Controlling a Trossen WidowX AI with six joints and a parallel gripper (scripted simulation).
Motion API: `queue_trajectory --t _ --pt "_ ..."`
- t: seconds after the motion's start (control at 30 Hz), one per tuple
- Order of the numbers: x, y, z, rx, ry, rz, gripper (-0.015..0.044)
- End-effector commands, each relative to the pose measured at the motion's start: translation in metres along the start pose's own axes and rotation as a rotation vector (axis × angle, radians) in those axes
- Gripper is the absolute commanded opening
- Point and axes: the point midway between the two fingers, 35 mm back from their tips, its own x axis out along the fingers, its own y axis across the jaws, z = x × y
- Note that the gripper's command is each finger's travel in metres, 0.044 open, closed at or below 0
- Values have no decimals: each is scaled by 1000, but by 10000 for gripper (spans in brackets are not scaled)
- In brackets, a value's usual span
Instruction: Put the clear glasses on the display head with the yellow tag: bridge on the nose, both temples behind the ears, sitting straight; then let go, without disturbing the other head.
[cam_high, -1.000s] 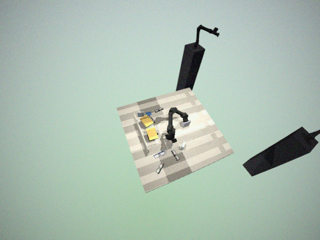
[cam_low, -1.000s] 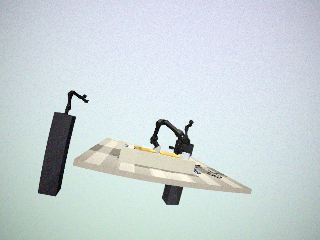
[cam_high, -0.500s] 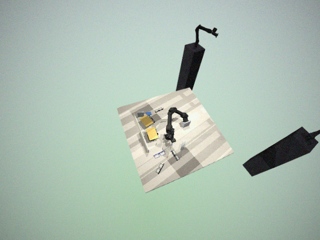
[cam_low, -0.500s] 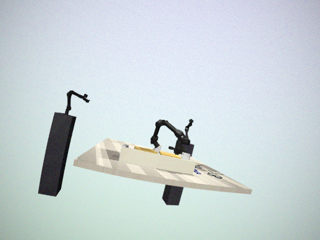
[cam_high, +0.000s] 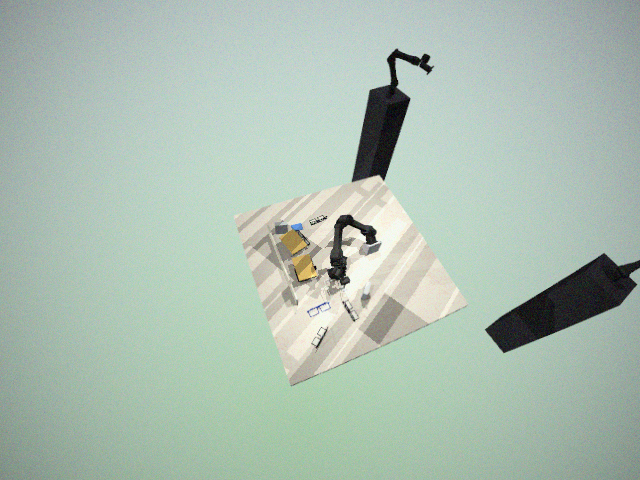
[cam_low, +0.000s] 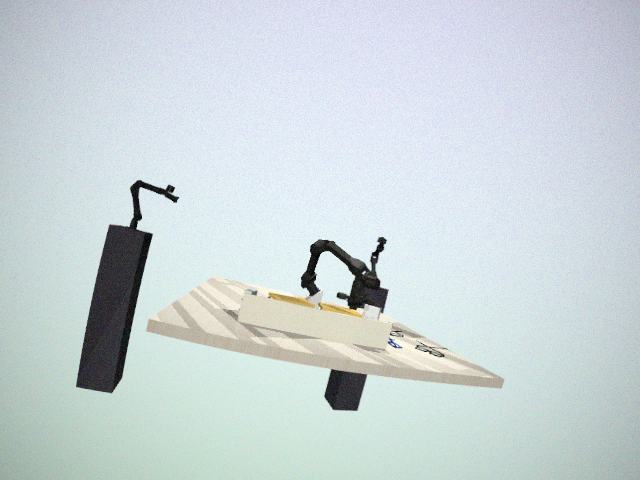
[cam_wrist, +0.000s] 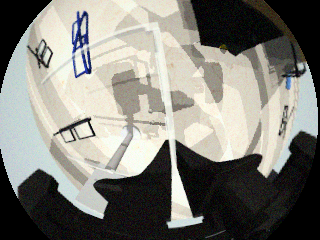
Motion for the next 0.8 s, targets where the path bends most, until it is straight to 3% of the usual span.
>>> queue_trajectory --t 0.0,0.77 --pt "-2 0 6 3 -9 1 0" --pt "-2 -3 16 4 -10 1 0"
